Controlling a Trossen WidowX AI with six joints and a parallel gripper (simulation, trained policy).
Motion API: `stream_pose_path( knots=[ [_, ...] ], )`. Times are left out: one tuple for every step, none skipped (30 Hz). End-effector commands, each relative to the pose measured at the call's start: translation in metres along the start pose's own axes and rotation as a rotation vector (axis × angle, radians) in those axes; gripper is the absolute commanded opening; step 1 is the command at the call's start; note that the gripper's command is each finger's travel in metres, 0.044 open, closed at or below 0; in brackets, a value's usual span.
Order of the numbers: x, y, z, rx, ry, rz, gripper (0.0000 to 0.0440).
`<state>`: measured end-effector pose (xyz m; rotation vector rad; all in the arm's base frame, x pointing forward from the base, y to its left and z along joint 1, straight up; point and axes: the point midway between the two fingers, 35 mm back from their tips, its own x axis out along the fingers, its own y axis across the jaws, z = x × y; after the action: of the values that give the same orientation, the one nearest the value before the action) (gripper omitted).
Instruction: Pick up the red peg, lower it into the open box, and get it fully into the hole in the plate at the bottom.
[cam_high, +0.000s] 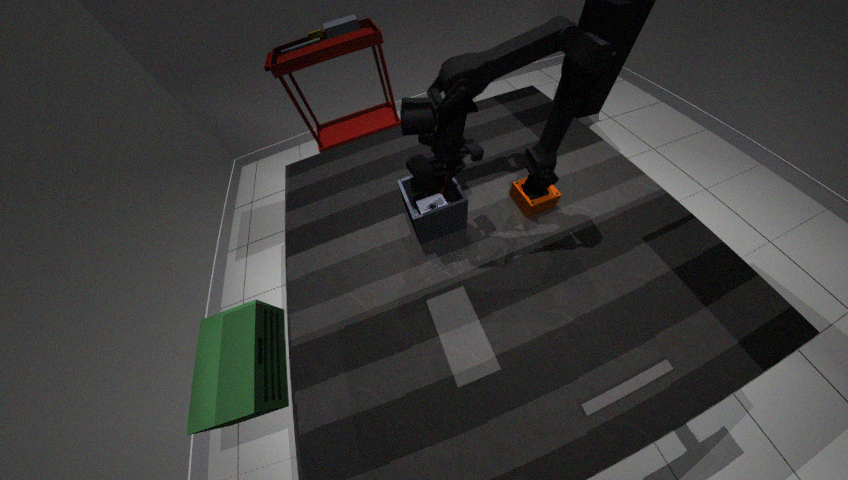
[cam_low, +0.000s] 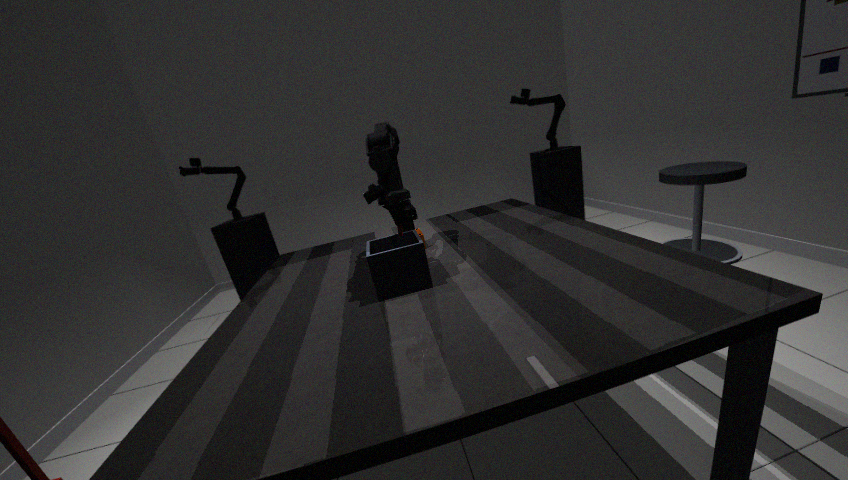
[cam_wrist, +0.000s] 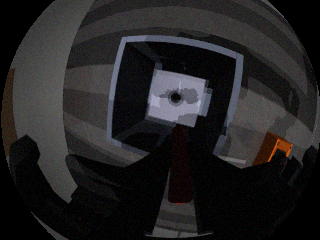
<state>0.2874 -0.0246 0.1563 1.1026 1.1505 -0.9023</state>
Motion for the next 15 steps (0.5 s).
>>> stream_pose_path(
  knots=[
    [0.007,0.003,0.007,0.0,0.006,-0.007,0.0],
    [0.01,0.002,0.009,0.001,0.007,-0.012,0.0],
    [0.012,0.002,0.011,0.001,0.008,-0.017,0.0],
    [0.015,0.002,0.013,0.002,0.01,-0.021,0.0],
    [0.018,0.002,0.014,0.002,0.012,-0.025,0.0],
    [0.021,0.002,0.016,0.002,0.014,-0.029,0.0],
    [0.024,0.002,0.017,0.001,0.017,-0.034,0.0],
    [0.027,0.001,0.018,0.001,0.019,-0.037,0.0],
    [0.03,0.001,0.019,0.0,0.022,-0.041,0.0],
    [0.033,0.001,0.02,0.0,0.026,-0.044,0.0],
    [0.037,0.001,0.021,0.0,0.03,-0.046,0.0],
    [0.04,0.001,0.021,-0.001,0.035,-0.049,0.0],
    [0.043,0.001,0.022,-0.002,0.039,-0.05,0.0001],
    [0.046,0.002,0.022,-0.003,0.043,-0.051,0.0002],
    [0.049,0.002,0.023,-0.004,0.046,-0.052,0.0003]
  ],
)
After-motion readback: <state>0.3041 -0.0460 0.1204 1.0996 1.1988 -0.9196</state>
